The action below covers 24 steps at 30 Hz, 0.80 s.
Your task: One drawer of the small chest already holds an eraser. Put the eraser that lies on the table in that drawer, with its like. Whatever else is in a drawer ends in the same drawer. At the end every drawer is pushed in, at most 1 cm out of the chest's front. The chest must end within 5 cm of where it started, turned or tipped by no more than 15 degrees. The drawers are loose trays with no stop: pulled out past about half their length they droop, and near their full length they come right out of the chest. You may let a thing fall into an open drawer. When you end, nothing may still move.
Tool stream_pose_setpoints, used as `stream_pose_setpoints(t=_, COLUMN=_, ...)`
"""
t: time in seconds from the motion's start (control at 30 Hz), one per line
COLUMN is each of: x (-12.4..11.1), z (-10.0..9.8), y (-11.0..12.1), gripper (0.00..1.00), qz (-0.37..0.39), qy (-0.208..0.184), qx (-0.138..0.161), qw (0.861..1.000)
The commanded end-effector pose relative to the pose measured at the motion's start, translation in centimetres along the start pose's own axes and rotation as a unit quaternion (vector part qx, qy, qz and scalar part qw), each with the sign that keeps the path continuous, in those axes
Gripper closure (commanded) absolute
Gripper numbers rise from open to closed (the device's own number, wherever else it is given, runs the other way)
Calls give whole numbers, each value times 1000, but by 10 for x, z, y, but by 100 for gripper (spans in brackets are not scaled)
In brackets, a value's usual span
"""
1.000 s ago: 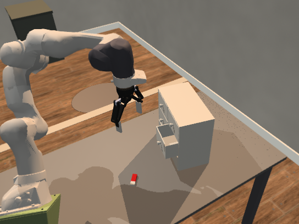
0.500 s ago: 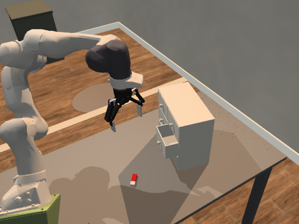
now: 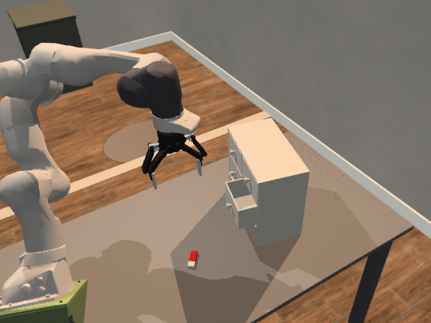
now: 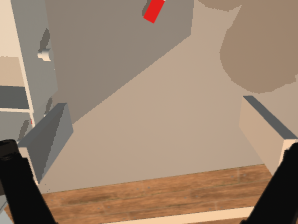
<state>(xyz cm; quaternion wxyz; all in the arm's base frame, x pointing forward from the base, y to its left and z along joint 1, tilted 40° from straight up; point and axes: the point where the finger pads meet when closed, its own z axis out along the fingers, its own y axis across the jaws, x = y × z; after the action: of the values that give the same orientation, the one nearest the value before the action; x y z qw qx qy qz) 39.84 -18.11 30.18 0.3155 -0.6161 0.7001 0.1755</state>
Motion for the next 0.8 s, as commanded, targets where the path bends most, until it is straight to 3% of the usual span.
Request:
stream_pose_setpoints(t=0.0, x=1, z=0, y=3, gripper=0, qz=105, qy=8, qx=0, qw=994)
stream_pose_setpoints(t=0.1, x=1, z=0, y=3, gripper=0, qz=105, qy=8, qx=0, qw=994)
stream_pose_setpoints(t=0.13, x=1, z=3, y=11, gripper=0, qz=174, qy=8, qx=1, qw=985)
stream_pose_setpoints(t=0.33, x=1, z=3, y=11, gripper=0, qz=176, qy=8, qx=1, qw=984)
stream_pose_setpoints(t=0.37, x=0, z=6, y=18, gripper=0, qz=244, qy=9, qx=1, qw=970)
stream_pose_setpoints(t=0.57, x=0, z=6, y=18, gripper=0, qz=246, qy=9, qx=1, qw=969)
stream_pose_setpoints(t=0.6, x=-1, z=9, y=25, gripper=0, qz=313, qy=9, qx=1, qw=950)
stream_pose_setpoints(t=0.77, x=-1, z=9, y=25, gripper=0, qz=313, qy=9, qx=1, qw=950)
